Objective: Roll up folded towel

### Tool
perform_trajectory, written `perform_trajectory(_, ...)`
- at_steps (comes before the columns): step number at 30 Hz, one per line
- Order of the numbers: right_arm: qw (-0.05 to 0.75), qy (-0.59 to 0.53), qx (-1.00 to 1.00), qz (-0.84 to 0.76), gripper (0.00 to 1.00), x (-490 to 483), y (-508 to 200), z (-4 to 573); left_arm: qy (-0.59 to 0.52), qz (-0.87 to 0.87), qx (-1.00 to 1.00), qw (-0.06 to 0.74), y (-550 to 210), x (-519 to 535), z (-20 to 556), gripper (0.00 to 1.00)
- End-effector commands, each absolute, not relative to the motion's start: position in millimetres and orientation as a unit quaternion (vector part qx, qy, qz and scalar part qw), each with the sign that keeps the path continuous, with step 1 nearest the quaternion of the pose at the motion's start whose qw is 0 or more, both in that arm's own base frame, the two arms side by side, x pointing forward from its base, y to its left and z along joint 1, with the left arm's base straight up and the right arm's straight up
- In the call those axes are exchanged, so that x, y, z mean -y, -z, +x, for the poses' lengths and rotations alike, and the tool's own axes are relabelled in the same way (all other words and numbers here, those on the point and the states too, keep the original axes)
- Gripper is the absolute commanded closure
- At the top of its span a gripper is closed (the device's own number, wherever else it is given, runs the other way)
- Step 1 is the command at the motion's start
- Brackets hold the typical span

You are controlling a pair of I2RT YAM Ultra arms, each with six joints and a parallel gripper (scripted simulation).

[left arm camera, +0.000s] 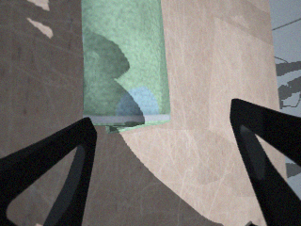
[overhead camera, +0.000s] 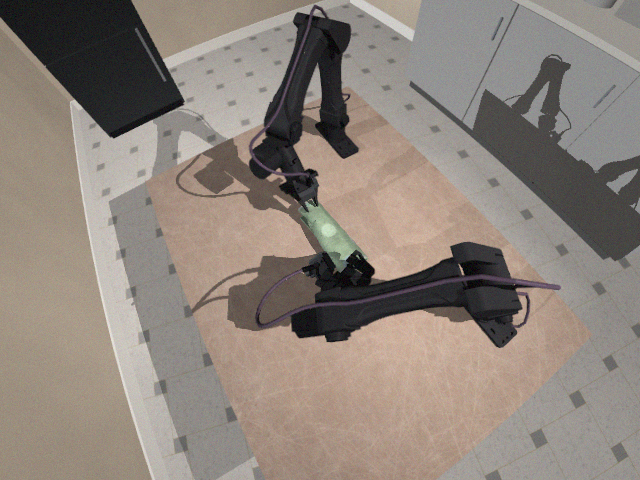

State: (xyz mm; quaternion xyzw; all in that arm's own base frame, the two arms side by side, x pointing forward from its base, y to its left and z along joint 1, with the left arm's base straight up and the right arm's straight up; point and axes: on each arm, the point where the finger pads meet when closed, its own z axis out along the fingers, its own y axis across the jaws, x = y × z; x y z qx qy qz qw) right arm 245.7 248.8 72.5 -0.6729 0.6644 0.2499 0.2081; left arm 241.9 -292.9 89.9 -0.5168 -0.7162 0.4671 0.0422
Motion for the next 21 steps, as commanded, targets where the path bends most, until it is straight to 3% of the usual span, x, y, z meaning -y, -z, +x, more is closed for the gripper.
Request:
perform_trajectory(1, 0.236, -0.247, -0.65, -0.679, 0.68, -256.2, -93.9, 251.8, -0.472, -0.521, 0.711, 0.035, -92.4, 296.9, 246.7, 0.15)
perform_trajectory(21, 0.236, -0.247, -0.65, -0.679, 0.68, -256.2, -67.7, 251.8, -0.472, -0.521, 0.711, 0.035, -92.4, 296.9, 246.7, 0.15)
